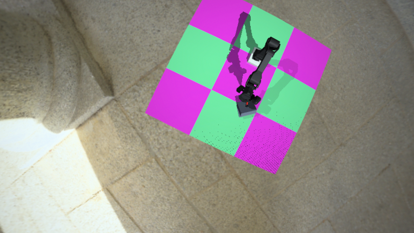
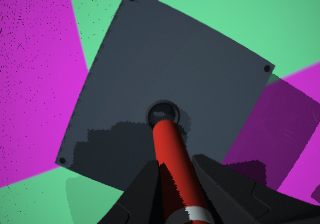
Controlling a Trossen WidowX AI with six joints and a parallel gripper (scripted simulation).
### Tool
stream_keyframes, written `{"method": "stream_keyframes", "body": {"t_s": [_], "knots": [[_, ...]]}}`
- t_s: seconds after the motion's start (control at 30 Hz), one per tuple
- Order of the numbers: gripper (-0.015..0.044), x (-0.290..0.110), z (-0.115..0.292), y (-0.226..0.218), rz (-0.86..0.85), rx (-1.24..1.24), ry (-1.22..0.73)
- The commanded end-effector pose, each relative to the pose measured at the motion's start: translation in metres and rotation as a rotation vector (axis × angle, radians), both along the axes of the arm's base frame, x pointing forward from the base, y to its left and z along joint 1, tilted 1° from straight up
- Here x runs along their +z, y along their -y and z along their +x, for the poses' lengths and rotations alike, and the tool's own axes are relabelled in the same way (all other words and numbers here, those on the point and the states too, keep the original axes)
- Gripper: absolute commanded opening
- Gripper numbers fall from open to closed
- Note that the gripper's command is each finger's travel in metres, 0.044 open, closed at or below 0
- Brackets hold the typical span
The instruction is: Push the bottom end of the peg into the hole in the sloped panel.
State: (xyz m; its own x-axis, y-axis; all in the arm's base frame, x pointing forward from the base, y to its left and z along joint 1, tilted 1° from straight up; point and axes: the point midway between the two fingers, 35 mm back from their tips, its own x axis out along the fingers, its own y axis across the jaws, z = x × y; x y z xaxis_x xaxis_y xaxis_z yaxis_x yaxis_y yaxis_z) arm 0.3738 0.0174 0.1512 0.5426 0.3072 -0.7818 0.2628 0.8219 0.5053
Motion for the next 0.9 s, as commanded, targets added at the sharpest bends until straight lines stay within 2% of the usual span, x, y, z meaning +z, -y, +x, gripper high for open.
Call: {"method": "stream_keyframes", "body": {"t_s": [0.0,0.63,0.87], "knots": [[0.0000,-0.004,-0.001,-0.001,0.005,0.004,-0.005],[0.0000,-0.022,0.012,-0.008,0.005,0.004,-0.003],[0.0000,-0.017,0.012,-0.009,0.006,0.013,0.006]]}}
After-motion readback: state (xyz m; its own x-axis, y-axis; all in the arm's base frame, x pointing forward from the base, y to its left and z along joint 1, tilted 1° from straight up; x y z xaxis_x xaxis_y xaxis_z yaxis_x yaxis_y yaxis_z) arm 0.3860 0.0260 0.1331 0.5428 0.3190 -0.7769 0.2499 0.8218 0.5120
